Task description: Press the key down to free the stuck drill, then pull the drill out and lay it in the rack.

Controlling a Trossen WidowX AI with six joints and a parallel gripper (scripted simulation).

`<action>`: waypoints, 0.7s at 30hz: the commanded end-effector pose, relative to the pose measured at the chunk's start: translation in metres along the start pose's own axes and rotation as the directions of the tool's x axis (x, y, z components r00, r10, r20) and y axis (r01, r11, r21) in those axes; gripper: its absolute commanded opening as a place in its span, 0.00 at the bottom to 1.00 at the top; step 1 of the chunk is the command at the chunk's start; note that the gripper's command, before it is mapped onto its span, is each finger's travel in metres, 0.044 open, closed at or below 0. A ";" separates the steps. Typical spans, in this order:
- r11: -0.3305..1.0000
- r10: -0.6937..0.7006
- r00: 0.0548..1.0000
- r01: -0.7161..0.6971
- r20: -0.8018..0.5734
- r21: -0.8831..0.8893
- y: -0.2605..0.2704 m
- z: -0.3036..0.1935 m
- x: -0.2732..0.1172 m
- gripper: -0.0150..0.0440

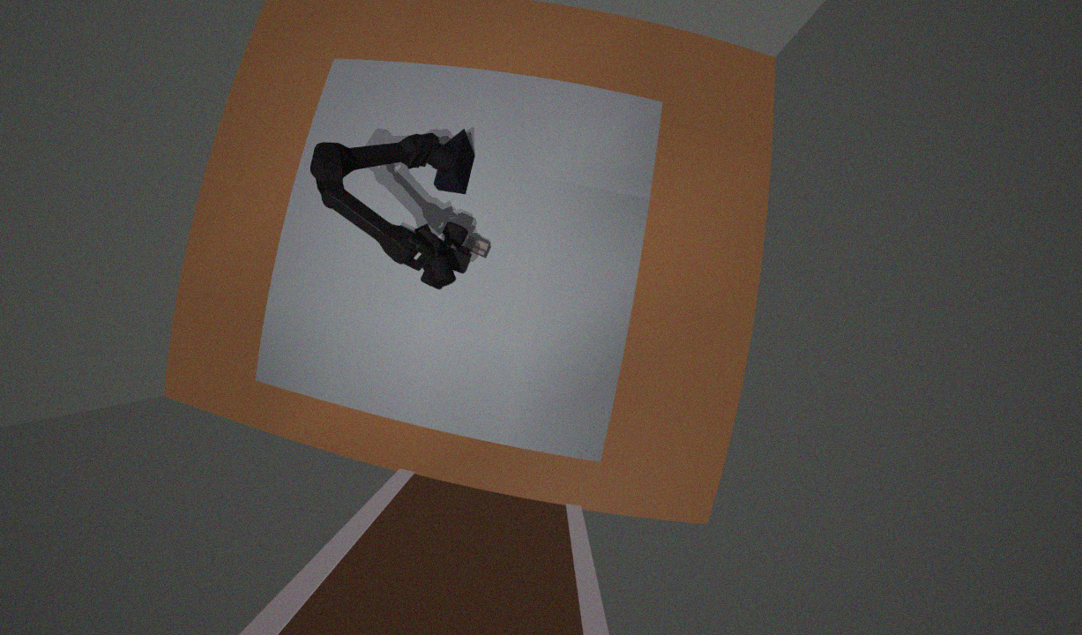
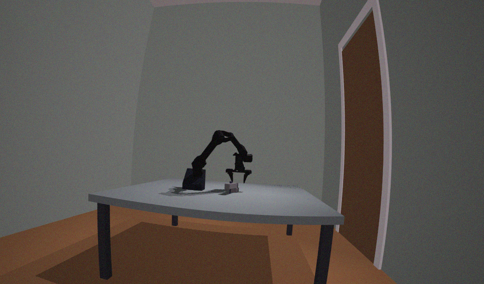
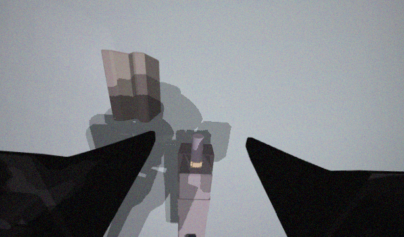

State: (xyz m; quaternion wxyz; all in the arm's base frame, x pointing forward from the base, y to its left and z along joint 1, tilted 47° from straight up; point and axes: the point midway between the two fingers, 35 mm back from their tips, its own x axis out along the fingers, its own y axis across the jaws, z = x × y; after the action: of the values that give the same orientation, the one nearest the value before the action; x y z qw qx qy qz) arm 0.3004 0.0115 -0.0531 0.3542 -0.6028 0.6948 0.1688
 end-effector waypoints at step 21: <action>1.000 0.008 1.000 -0.008 -0.008 -0.008 0.003 -0.012 0.039 1.00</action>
State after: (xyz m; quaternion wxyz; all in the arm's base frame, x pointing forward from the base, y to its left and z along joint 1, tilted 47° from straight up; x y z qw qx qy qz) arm 0.2979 -0.0181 -0.0697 0.3550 -0.6016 0.6952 0.1694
